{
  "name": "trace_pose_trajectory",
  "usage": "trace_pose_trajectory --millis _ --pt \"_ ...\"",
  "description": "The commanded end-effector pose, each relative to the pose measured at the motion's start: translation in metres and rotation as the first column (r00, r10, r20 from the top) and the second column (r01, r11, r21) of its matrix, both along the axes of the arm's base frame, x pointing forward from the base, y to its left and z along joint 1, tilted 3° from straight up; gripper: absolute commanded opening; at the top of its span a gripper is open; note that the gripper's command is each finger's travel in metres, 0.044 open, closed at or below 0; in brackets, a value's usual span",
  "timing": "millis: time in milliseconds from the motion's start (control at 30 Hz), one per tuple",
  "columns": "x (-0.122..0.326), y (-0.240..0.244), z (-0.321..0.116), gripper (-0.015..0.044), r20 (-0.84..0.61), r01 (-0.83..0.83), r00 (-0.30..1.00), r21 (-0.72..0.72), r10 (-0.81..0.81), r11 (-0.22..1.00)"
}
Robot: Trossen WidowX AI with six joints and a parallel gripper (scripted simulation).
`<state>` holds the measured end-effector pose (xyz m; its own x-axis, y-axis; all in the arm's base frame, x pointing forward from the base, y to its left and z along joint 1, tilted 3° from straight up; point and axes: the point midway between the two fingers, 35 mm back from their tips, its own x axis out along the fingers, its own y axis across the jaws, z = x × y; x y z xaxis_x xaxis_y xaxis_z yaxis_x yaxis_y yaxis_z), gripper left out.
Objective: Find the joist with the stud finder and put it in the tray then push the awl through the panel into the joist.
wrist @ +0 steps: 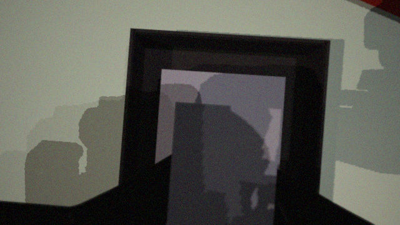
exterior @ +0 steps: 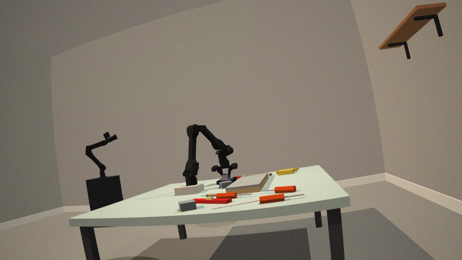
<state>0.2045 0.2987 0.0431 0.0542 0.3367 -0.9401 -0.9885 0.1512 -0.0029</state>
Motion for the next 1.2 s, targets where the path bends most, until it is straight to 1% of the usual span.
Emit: trace_pose_trajectory --millis 0,200,333,433,467,567,600,633,800,900,1033,1167 --pt "0.0 0.0 0.0 0.0184 0.0 0.0 1.0 0.0 0.0 1.0" --pt "0.0 0.0 0.003 0.0341 0.0 0.0 1.0 0.0 0.0 1.0" --pt "0.002 0.001 0.037 0.044 0.0 0.0 1.0 0.0 0.0 1.0" --pt "0.0 -0.004 0.083 0.044 0.001 0.0 1.0 0.001 0.0 1.0" --pt "-0.001 -0.006 0.092 0.044 0.001 0.0 1.0 0.001 0.0 1.0" --pt "-0.002 -0.006 0.096 0.044 0.001 0.0 1.0 0.001 0.0 1.0" --pt "0.005 -0.003 0.077 0.044 0.009 0.012 1.0 0.009 -0.012 1.0" --pt "0.012 -0.008 0.076 0.044 0.008 0.036 0.999 0.006 -0.036 0.999" --pt "0.075 -0.069 0.068 0.044 0.003 0.267 0.964 -0.029 -0.267 0.963" --pt "0.101 -0.106 0.063 0.044 -0.001 0.38 0.925 -0.047 -0.38 0.924" --pt "0.128 -0.161 0.055 0.044 -0.005 0.512 0.858 -0.088 -0.514 0.855" --pt "0.145 -0.218 0.047 0.044 -0.01 0.626 0.775 -0.127 -0.632 0.77"
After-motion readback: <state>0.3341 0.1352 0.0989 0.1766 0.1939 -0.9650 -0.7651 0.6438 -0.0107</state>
